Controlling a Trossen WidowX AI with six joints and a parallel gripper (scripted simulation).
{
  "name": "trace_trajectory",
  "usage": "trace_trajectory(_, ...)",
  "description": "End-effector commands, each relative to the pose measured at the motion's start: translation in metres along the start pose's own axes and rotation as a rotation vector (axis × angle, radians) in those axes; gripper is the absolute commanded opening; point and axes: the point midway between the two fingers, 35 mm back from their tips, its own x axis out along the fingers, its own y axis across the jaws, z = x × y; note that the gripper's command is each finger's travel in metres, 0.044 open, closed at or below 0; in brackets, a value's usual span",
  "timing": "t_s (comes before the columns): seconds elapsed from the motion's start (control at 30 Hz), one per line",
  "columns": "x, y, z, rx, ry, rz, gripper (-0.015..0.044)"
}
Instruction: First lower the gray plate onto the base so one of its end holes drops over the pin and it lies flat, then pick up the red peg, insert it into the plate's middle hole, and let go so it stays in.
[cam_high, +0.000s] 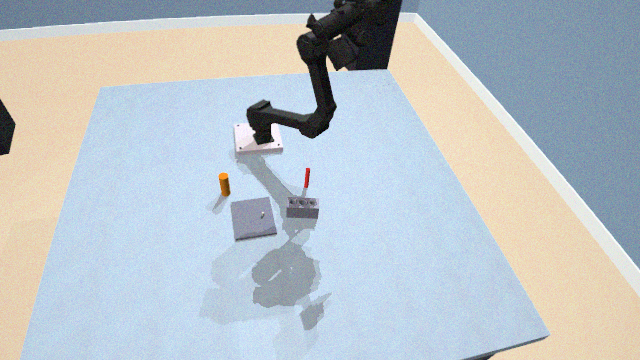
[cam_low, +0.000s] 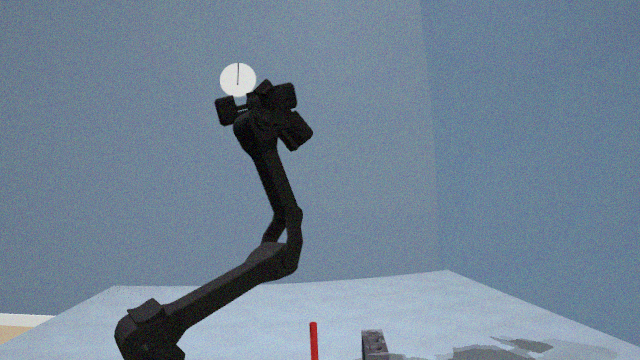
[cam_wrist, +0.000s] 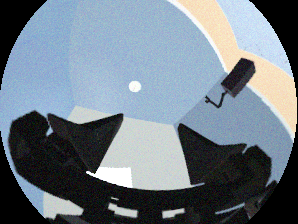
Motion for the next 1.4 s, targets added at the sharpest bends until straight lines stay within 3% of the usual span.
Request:
trace_trajectory(0.0,0.0,0.0,0.0,0.0,0.0,0.0,0.0426)
trace_trajectory(0.1,0.003,-0.006,-0.013,-0.069,0.043,0.01,0.044)
trace_trajectory(0.33,0.021,-0.075,-0.085,-0.341,0.277,-0.096,0.044)
trace_trajectory(0.7,-0.012,-0.172,-0.184,-0.614,0.682,-0.164,0.044)
trace_trajectory(1.03,-0.102,-0.246,-0.262,-0.736,1.137,-0.17,0.044)
trace_trajectory(1.37,-0.252,-0.273,-0.308,-0.806,1.723,0.041,0.044)
